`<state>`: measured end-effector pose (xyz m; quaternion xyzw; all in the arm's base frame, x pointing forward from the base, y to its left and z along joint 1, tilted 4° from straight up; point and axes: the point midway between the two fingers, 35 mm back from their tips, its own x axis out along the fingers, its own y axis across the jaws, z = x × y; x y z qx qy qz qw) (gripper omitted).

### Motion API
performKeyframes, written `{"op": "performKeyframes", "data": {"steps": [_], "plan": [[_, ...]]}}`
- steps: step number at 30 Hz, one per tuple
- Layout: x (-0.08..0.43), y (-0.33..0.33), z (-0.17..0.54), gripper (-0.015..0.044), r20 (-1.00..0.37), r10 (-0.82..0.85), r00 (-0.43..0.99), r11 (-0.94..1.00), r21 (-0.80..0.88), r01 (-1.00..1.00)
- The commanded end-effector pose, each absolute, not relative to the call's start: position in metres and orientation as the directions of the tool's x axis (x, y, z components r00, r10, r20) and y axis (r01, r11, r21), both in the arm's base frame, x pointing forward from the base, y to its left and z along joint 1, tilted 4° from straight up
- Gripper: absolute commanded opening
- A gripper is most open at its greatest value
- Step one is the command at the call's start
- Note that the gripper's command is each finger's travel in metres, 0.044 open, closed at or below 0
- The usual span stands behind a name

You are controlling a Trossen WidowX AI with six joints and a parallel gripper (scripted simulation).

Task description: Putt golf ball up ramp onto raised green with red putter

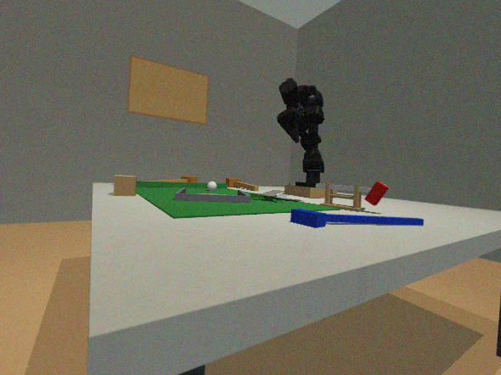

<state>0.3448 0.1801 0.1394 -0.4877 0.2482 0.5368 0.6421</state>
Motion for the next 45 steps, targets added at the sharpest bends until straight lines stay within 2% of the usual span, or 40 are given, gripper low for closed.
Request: {"op": "performKeyframes", "data": {"steps": [1, 3, 5, 45], "plan": [[0.300, 0.159, 0.092, 0.0440, -0.947, 0.305, 0.103, -0.040, -0.121, -0.992], [0.279, 0.149, 0.076, 0.0440, -0.971, 0.239, 0.013, -0.031, -0.021, -0.999], [0.272, 0.145, 0.071, 0.0440, -0.976, 0.215, -0.019, -0.026, 0.014, -1.000], [0.271, 0.138, 0.008, 0.0440, -0.976, 0.215, -0.020, -0.026, 0.014, -1.000]]}}
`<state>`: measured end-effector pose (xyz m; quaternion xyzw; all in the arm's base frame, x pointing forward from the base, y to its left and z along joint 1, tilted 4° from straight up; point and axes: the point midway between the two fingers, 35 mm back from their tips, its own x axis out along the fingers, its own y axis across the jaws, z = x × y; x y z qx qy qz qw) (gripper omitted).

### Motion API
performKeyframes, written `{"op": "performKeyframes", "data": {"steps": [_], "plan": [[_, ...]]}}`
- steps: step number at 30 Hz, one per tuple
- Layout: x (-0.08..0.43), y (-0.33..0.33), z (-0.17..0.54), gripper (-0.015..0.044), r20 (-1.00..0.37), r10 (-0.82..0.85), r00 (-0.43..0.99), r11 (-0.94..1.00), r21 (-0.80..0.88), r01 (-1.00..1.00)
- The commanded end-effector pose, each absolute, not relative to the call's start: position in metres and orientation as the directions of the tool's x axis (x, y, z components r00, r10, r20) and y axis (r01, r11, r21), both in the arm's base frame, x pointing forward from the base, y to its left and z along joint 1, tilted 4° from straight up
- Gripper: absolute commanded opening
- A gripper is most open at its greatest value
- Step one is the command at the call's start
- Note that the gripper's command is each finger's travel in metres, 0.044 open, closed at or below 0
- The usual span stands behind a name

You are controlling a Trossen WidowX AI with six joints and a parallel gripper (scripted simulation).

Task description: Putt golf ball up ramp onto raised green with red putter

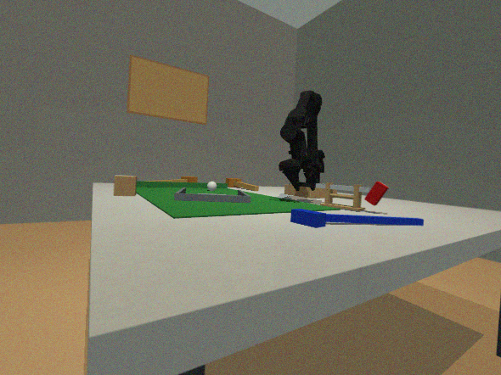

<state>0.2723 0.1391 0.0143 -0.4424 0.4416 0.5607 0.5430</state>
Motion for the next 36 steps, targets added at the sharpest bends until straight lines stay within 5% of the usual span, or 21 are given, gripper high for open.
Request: {"op": "performKeyframes", "data": {"steps": [1, 7, 23, 36], "plan": [[0.271, 0.138, 0.007, 0.0440, -0.976, 0.215, -0.020, -0.026, 0.014, -1.000], [0.271, 0.138, 0.001, 0.0440, -0.976, 0.215, -0.020, -0.026, 0.014, -1.000], [0.272, 0.138, 0.004, 0.0020, -0.976, 0.218, -0.021, -0.020, 0.017, -1.000], [0.276, 0.141, 0.036, 0.0000, -0.976, 0.218, -0.021, -0.020, 0.017, -1.000]]}}
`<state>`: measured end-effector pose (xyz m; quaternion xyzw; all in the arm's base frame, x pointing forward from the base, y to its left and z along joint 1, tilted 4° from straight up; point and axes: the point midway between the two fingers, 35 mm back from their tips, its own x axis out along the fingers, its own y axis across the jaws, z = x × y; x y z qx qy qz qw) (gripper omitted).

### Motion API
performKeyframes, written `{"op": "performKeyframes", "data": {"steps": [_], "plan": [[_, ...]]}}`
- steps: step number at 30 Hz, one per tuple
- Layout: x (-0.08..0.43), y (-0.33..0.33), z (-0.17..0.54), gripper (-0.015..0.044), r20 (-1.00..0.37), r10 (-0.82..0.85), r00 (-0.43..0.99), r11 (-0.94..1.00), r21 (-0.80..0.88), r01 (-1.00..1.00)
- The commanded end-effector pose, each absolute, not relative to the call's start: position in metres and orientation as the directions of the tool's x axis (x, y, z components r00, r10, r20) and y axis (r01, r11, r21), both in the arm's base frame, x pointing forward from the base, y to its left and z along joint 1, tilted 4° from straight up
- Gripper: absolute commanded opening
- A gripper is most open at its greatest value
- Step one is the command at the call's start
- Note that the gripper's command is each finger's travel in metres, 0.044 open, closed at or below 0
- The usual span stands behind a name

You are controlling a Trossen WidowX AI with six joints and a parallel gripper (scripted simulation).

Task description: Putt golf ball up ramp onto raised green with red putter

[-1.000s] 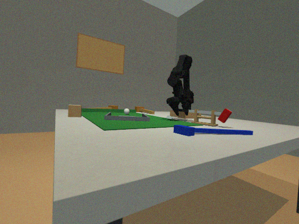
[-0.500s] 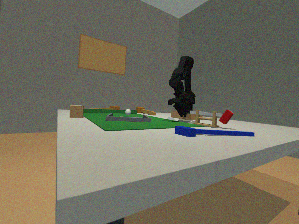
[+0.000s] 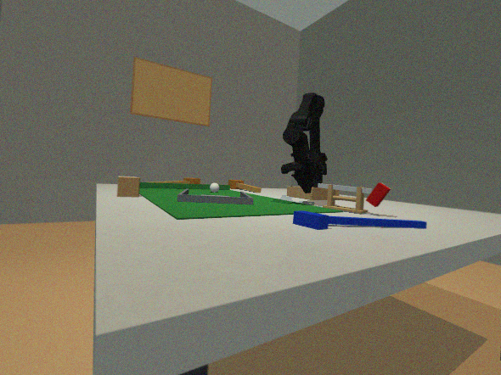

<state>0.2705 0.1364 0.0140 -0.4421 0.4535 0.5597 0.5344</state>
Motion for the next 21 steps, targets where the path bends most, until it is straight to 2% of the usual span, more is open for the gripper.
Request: {"op": "performKeyframes", "data": {"steps": [1, 10, 16, 21], "plan": [[0.276, 0.142, 0.043, 0.0000, -0.976, 0.218, -0.021, -0.020, 0.017, -1.000], [0.273, 0.143, 0.100, 0.0000, -0.976, 0.218, -0.022, -0.020, 0.018, -1.000], [0.273, 0.140, 0.096, 0.0000, -0.978, 0.207, -0.024, -0.020, 0.020, -1.000], [0.282, 0.117, 0.099, 0.0000, -0.981, 0.194, -0.004, 0.107, 0.025, -0.994]]}}
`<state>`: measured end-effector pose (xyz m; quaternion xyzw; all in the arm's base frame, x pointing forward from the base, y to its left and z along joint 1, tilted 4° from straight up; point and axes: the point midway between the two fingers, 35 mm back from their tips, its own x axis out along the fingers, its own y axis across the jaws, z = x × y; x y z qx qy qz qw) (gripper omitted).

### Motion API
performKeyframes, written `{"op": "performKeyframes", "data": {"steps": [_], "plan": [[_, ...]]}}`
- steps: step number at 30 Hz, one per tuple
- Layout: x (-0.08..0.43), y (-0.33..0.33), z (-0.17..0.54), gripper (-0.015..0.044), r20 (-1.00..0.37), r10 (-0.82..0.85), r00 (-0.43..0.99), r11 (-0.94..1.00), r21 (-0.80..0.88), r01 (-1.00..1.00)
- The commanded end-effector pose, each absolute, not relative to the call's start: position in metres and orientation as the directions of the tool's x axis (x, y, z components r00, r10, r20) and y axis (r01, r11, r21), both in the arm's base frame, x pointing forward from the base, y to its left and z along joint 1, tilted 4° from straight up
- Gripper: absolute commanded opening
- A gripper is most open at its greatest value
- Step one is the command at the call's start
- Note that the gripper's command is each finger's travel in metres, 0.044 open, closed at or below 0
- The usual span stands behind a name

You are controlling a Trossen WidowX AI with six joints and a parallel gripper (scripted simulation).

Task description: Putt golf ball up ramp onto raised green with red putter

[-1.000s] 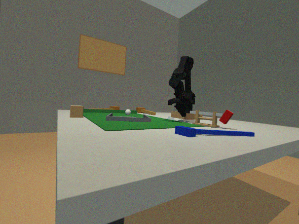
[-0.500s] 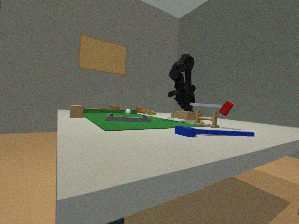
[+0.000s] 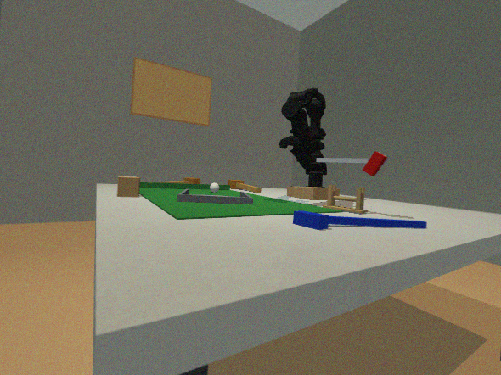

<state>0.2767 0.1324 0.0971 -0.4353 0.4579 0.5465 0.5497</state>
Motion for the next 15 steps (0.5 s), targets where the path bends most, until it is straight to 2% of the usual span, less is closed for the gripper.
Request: {"op": "performKeyframes", "data": {"steps": [1, 15], "plan": [[0.283, 0.111, 0.099, 0.0000, -0.982, 0.190, 0.000, 0.136, 0.026, -0.990], [0.296, 0.033, 0.107, 0.0000, -0.989, 0.136, 0.049, 0.521, 0.029, -0.853]]}}
